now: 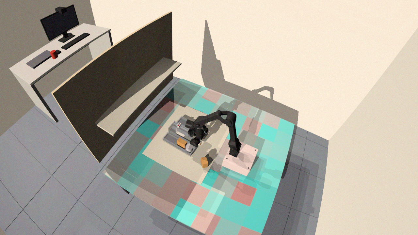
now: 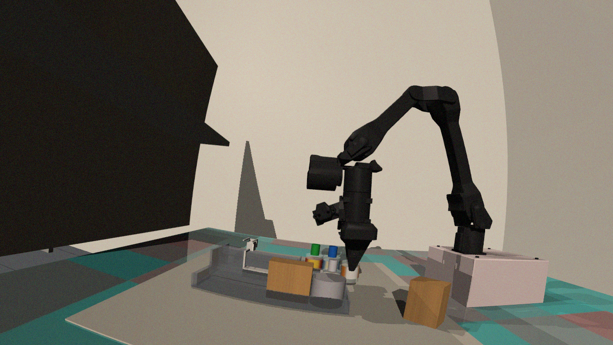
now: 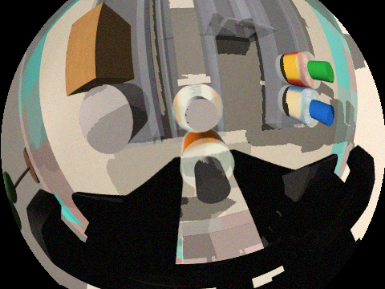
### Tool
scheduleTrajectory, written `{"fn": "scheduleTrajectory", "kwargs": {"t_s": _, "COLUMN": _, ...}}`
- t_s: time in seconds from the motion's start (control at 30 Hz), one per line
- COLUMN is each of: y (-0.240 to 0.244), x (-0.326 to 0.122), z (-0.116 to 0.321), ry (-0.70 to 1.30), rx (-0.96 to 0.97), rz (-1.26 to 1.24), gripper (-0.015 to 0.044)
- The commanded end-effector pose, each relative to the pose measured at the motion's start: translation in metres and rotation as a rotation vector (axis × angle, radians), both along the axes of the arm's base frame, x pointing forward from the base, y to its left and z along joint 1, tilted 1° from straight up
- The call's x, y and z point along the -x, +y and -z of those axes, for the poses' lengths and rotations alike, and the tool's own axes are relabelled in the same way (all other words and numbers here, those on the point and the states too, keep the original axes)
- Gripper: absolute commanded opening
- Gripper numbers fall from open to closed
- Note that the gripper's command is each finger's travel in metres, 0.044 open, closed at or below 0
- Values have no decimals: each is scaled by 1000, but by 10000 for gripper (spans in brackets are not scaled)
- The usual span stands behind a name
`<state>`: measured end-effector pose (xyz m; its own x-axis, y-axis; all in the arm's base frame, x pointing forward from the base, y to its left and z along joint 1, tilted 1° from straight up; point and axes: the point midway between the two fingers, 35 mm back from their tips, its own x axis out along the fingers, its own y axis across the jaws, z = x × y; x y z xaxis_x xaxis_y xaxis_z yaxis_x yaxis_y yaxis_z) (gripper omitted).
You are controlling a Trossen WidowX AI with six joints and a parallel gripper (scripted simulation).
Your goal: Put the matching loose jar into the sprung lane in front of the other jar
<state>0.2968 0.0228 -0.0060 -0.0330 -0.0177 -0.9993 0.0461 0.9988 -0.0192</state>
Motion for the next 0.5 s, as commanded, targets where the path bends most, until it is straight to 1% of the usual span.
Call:
{"fn": "scheduleTrajectory", "kwargs": {"t_s": 0.0, "y": 0, "x": -15, "z": -3, "ry": -42, "rx": -1, "rz": -3, "gripper": 0}}
{"fn": "scheduleTrajectory", "kwargs": {"t_s": 0.47, "y": 0, "x": -22, "z": -5, "ry": -42, "rx": -1, "rz": -3, "gripper": 0}}
